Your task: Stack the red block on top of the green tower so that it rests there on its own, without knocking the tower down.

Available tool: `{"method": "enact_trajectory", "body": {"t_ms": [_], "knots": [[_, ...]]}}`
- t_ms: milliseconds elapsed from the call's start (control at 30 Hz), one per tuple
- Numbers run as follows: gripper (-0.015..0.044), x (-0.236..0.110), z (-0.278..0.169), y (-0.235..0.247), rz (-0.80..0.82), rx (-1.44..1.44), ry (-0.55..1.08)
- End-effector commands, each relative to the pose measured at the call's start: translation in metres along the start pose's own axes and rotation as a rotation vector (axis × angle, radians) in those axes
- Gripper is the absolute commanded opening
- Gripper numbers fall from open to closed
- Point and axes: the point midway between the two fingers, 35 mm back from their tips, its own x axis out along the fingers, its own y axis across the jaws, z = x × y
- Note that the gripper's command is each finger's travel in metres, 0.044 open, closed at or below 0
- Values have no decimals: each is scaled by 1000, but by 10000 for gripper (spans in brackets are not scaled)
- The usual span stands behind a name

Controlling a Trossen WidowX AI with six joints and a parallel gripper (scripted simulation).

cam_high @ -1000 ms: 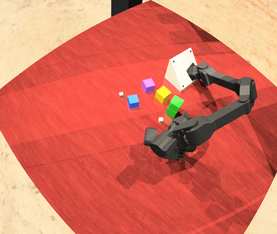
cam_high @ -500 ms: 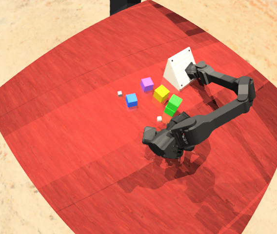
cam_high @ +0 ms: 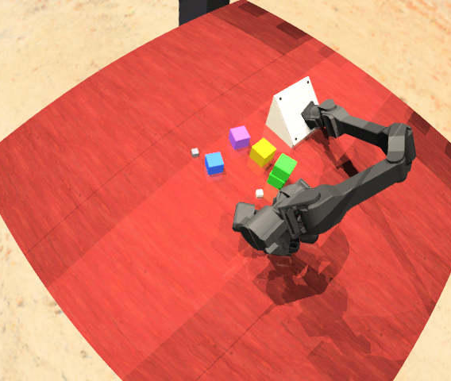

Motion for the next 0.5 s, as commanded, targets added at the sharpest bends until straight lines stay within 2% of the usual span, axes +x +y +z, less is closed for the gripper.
{"method": "enact_trajectory", "body": {"t_ms": [0, 467], "knots": [[0, -19, 3, -1, -5, -8, -11], [0, -79, 2, -1, -6, -7, -9]]}}
